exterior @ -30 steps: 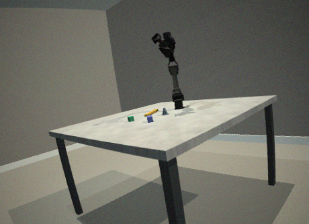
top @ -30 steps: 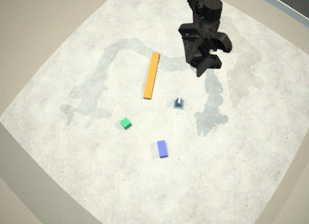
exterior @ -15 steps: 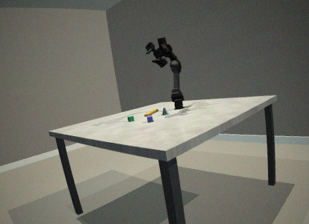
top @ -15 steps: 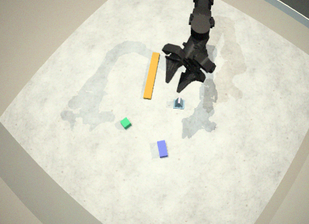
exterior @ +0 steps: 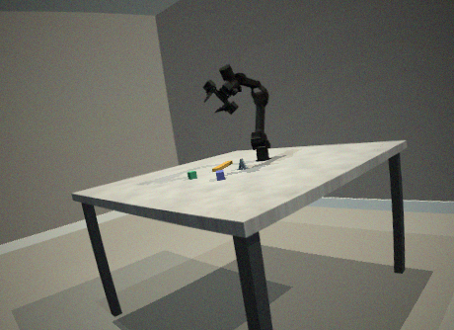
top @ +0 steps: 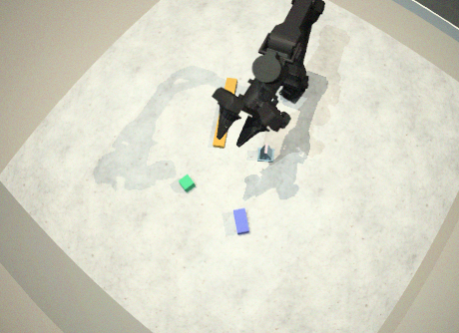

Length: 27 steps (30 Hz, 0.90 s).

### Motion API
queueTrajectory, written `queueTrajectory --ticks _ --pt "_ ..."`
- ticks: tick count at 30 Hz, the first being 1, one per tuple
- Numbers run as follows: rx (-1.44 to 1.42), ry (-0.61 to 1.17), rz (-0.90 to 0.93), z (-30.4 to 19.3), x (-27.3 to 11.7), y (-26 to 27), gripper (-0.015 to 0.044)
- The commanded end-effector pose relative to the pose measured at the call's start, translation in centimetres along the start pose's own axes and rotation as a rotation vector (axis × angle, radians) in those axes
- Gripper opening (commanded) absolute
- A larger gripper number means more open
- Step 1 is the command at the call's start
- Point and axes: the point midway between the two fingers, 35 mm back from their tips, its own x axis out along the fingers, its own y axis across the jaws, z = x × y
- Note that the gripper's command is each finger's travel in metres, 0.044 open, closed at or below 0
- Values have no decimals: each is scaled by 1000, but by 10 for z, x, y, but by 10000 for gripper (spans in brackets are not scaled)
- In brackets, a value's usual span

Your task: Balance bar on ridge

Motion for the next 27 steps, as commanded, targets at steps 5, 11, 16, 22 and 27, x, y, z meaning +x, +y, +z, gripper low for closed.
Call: queueTrajectory --ticks 5,11,16,22,27 --pt "30 126 108 -40 22 20 315" --pt "67 231 202 -75 35 37 315" --pt "108 315 282 -105 41 52 315" --pt "169 411 380 -139 44 71 315" --pt "229 486 462 -165 42 88 315"
